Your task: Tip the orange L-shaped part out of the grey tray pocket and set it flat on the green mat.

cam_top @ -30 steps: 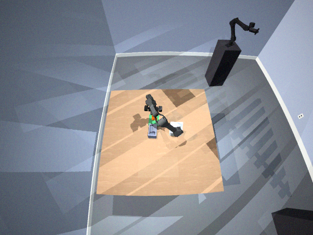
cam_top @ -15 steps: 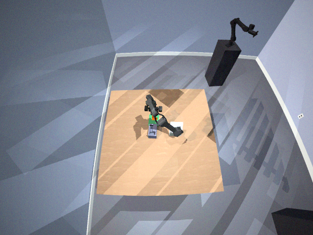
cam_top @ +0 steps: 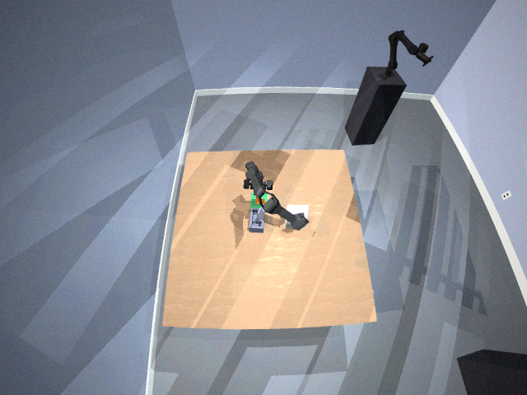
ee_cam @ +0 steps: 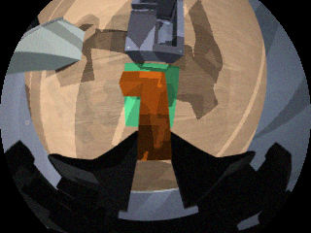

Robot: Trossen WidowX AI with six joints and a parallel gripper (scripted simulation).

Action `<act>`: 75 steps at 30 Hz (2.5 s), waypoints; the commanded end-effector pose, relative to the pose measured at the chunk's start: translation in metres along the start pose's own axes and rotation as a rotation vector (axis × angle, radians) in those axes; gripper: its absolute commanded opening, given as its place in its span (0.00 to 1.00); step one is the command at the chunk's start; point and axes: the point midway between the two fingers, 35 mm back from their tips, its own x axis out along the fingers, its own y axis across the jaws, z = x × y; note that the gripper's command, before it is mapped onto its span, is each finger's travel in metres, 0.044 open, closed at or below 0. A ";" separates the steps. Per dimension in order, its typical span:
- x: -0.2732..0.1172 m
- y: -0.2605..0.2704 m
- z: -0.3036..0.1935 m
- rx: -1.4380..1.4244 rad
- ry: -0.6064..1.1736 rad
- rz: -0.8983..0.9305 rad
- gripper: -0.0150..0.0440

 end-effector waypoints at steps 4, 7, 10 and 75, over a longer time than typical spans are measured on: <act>0.013 0.001 0.001 0.007 -0.009 0.003 0.25; 0.018 0.001 0.001 0.007 -0.009 0.003 0.25; 0.023 0.001 0.001 0.007 -0.009 0.003 0.25; -0.037 0.001 -0.003 0.015 -0.005 -0.008 0.93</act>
